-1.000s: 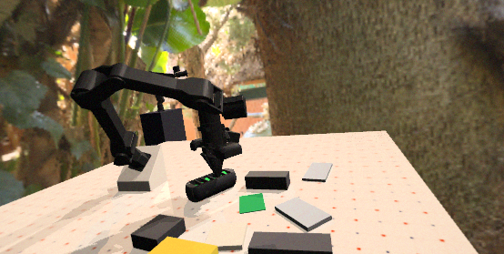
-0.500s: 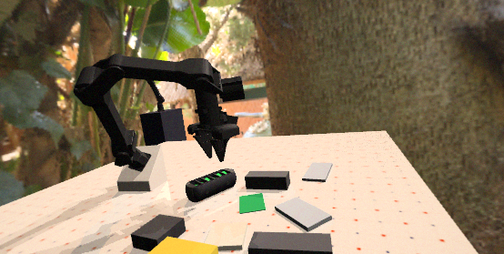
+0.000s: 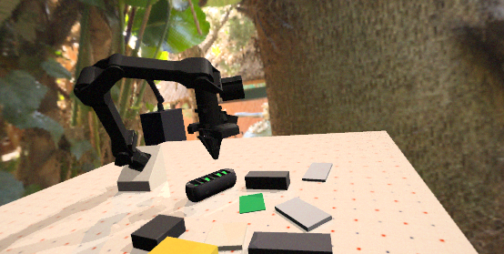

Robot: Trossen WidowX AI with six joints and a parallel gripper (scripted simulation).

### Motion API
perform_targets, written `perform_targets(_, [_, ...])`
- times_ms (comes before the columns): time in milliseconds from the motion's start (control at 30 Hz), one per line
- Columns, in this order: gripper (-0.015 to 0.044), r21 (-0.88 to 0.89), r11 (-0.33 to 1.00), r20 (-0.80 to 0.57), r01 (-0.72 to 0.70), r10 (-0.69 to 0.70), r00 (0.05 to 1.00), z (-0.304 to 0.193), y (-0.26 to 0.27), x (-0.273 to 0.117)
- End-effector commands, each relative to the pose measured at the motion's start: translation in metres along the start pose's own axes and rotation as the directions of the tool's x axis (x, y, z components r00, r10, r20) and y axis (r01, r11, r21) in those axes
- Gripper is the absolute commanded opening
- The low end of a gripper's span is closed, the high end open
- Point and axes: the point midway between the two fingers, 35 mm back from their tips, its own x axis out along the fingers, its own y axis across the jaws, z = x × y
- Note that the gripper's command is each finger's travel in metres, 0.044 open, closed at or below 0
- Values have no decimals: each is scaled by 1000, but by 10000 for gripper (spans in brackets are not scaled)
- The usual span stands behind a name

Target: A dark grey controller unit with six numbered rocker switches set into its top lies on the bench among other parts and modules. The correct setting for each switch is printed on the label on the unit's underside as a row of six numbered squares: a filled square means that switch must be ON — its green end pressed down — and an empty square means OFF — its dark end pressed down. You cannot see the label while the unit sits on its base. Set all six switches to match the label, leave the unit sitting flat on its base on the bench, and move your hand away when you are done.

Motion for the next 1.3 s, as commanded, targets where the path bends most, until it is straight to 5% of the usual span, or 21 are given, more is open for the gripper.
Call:
perform_targets(0, [0, 3, 1000, 0, -4, 4, 1000, 0, 1, 0])
perform_targets(200, [0, 3, 1000, 0, -4, 4, 1000, 0, 1, 0])
perform_targets(767, [440, 0, 1000, 0, 0, 0, 1000, 0, 0, 0])
perform_targets(833, [440, 0, 1000, 0, 0, 0, 1000, 0, 0, 0])
perform_targets(1067, [256, -56, 998, 39, 35, -33, 999, 0, 2, -74])
perform_targets(1267, [99, -58, 998, 41, 36, -34, 999, 0, 2, -77])
